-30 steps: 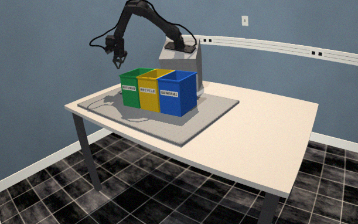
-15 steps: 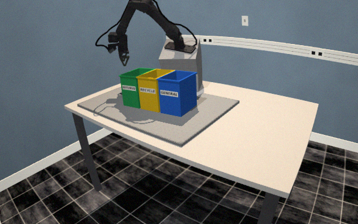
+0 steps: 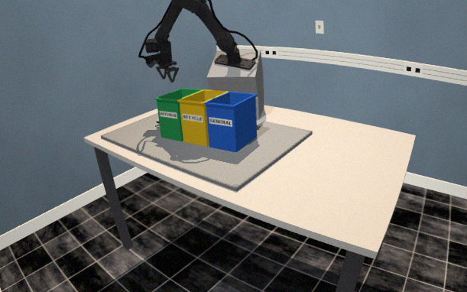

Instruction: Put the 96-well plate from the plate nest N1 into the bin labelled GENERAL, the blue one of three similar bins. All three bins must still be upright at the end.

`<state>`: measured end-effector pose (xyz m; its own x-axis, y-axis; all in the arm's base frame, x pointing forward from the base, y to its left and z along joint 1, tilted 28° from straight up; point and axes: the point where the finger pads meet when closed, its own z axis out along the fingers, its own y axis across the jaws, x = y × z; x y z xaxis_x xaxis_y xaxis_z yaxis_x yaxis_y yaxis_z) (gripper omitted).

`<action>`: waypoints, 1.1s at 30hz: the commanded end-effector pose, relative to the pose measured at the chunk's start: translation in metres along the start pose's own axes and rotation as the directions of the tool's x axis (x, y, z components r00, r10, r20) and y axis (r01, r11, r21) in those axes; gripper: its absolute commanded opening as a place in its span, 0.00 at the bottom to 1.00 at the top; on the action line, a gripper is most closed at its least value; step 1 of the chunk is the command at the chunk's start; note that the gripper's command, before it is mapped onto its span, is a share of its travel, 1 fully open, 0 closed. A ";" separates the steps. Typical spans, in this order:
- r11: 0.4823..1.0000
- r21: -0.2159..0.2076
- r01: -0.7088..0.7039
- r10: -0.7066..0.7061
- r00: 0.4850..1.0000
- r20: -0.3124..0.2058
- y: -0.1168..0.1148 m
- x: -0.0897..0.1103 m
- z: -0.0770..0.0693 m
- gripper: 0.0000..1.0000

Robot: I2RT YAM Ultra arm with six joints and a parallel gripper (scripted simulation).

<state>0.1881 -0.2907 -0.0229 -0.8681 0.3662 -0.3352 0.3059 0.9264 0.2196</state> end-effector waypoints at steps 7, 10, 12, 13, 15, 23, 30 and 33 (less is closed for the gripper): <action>0.959 -0.030 0.283 -0.281 0.958 0.062 0.026 -0.004 -0.026 1.00; 0.928 -0.062 0.368 -0.364 0.929 0.070 0.039 0.002 -0.029 1.00; 0.927 -0.051 0.371 -0.367 0.927 0.075 0.037 0.000 -0.030 1.00; 0.927 -0.044 0.373 -0.369 0.926 0.077 0.037 -0.001 -0.031 1.00; 0.926 -0.037 0.376 -0.373 0.925 0.079 0.035 -0.003 -0.032 1.00; 0.927 -0.042 0.374 -0.370 0.926 0.078 0.030 -0.006 -0.031 1.00; 0.928 -0.043 0.370 -0.367 0.927 0.077 0.030 -0.006 -0.031 1.00; 0.928 -0.043 0.370 -0.367 0.927 0.077 0.030 -0.006 -0.031 1.00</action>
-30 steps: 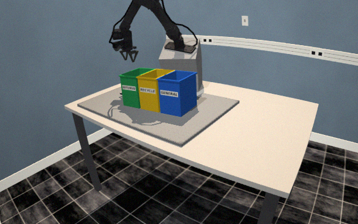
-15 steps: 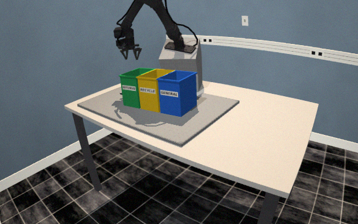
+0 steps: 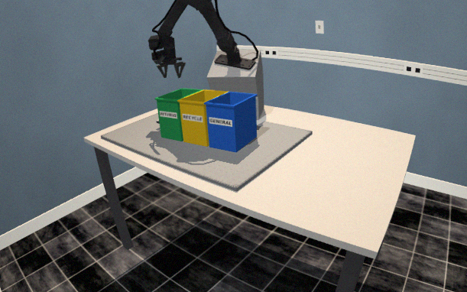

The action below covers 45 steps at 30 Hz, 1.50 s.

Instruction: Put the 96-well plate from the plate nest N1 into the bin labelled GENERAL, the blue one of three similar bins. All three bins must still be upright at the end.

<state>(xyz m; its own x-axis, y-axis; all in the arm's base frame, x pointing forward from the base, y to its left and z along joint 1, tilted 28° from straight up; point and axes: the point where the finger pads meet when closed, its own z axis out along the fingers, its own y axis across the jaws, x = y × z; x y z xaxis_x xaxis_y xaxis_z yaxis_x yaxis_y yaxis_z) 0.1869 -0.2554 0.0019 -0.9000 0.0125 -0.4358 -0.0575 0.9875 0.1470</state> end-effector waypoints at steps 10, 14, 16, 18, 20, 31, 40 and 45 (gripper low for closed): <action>1.000 0.028 0.010 -0.011 1.000 0.029 -0.011 -0.009 -0.012 1.00; 1.000 0.028 0.010 -0.011 1.000 0.029 -0.011 -0.009 -0.012 1.00; 1.000 0.028 0.010 -0.011 1.000 0.029 -0.011 -0.009 -0.012 1.00; 1.000 0.028 0.010 -0.011 1.000 0.029 -0.011 -0.009 -0.012 1.00; 1.000 0.028 0.010 -0.011 1.000 0.029 -0.011 -0.009 -0.012 1.00; 0.999 0.032 0.015 -0.016 0.999 0.030 -0.011 -0.009 -0.009 1.00; 1.000 -0.009 -0.006 0.006 1.000 0.015 -0.005 -0.005 0.013 1.00; 1.000 0.014 0.003 -0.003 1.000 0.024 -0.003 -0.006 0.016 1.00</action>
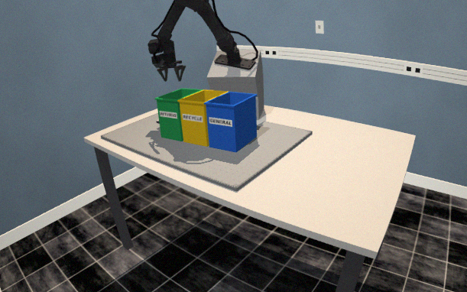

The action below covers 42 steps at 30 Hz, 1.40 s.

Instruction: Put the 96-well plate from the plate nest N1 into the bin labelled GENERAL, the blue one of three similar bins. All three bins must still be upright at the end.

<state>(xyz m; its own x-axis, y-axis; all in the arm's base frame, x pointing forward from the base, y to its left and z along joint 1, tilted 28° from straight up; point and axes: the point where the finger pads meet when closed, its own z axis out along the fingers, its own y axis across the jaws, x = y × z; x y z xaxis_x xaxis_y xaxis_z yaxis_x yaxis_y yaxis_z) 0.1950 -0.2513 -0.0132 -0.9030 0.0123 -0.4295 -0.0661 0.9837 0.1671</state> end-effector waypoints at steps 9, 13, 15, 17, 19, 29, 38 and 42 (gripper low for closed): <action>1.000 0.016 -0.011 0.011 1.000 0.023 -0.002 0.001 0.021 1.00; 1.000 0.018 -0.002 0.001 1.000 0.024 -0.002 -0.001 0.024 1.00; 1.000 0.031 0.001 -0.002 1.000 0.029 -0.004 -0.003 0.026 1.00; 0.999 0.044 0.002 -0.004 0.999 0.034 -0.007 -0.004 0.028 1.00; 0.999 0.051 0.010 -0.012 0.999 0.035 -0.009 -0.005 0.030 1.00; 1.000 0.022 -0.012 0.012 1.000 0.018 -0.008 -0.003 0.046 1.00; 1.000 0.018 -0.006 0.005 1.000 0.011 -0.003 -0.001 0.061 1.00; 1.000 0.023 -0.011 0.011 1.000 0.011 -0.004 0.002 0.068 1.00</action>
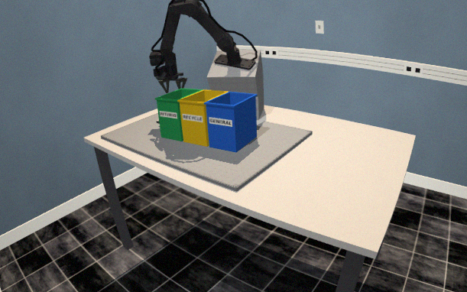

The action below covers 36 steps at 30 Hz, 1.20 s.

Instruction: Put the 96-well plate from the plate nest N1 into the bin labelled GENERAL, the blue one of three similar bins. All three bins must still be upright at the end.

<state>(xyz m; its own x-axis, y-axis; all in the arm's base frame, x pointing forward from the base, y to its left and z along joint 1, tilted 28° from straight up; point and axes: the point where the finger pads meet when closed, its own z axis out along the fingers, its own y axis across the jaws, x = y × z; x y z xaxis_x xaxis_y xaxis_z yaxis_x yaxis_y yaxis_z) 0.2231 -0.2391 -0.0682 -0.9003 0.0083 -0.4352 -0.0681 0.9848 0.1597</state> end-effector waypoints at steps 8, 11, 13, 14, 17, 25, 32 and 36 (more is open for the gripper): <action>0.999 0.043 0.008 -0.009 1.000 0.026 -0.011 -0.002 0.013 1.00; 0.999 0.044 0.009 -0.010 1.000 0.025 -0.014 -0.006 0.017 1.00; 0.999 0.045 0.008 -0.009 1.000 0.024 -0.016 -0.008 0.020 1.00; 0.999 0.048 0.004 -0.005 1.000 0.024 -0.018 -0.008 0.021 1.00; 0.999 0.049 0.003 -0.004 1.000 0.023 -0.020 -0.007 0.025 1.00; 0.999 0.053 -0.009 0.007 1.000 0.027 -0.021 -0.007 0.034 1.00; 1.000 0.023 -0.003 0.003 1.000 0.011 -0.014 -0.006 0.049 1.00; 1.000 0.018 -0.022 0.022 1.000 0.005 -0.011 -0.001 0.057 1.00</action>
<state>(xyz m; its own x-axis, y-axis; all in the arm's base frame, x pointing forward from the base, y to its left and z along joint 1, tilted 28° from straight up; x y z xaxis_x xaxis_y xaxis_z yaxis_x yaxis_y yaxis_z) 0.2458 -0.2290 -0.1182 -0.9055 0.0136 -0.4241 -0.0669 0.9824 0.1743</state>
